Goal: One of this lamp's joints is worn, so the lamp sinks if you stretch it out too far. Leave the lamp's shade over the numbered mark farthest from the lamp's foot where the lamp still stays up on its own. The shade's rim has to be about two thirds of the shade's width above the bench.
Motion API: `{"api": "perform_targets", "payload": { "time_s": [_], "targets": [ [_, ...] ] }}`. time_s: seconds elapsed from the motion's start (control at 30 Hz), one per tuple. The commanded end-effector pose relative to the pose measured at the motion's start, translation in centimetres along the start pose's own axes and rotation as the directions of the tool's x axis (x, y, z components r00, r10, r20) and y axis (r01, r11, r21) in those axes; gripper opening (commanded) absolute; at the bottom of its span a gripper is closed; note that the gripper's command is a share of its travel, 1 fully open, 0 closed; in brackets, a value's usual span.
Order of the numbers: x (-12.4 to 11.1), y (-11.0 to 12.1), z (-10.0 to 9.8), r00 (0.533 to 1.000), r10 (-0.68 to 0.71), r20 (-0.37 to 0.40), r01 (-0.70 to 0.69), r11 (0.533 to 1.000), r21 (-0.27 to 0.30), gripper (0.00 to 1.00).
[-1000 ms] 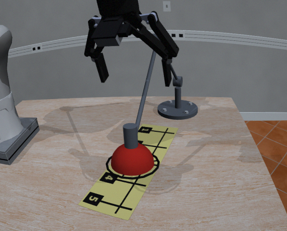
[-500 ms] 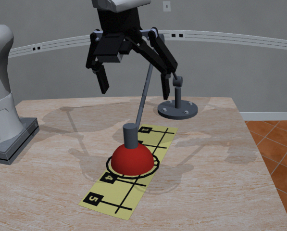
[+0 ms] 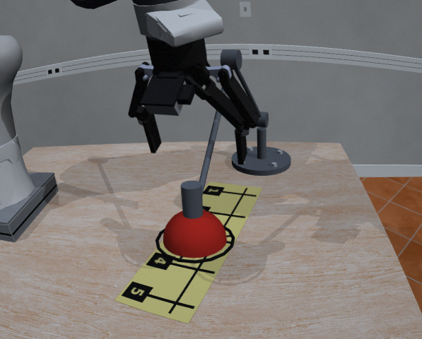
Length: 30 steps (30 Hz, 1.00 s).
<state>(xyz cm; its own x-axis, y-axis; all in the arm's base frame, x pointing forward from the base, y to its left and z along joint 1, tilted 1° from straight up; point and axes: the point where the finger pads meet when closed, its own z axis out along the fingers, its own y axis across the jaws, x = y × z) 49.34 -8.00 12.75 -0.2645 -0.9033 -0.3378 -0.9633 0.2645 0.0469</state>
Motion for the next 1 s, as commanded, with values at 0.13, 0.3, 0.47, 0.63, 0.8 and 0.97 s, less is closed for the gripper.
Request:
{"api": "perform_targets", "payload": {
  "time_s": [0.13,0.3,0.47,0.63,0.8,0.97],
  "targets": [
    [0.0,-0.9,0.4,1.000,0.006,-0.003,-0.006,1.000,0.023,1.00],
    [-0.1,-1.4,0.5,1.000,0.007,-0.003,-0.007,0.999,0.034,1.00],
    [-0.1,-1.9,0.6,1.000,0.008,-0.002,-0.008,0.999,0.045,1.00],
    [-0.1,-2.0,0.6,1.000,0.008,-0.002,-0.008,0.999,0.047,1.00],
    [-0.1,-2.0,0.6,1.000,0.008,-0.002,-0.008,0.999,0.047,1.00],
    [-0.1,-2.0,0.6,1.000,0.008,-0.002,-0.008,0.999,0.047,1.00]
  ]
}}
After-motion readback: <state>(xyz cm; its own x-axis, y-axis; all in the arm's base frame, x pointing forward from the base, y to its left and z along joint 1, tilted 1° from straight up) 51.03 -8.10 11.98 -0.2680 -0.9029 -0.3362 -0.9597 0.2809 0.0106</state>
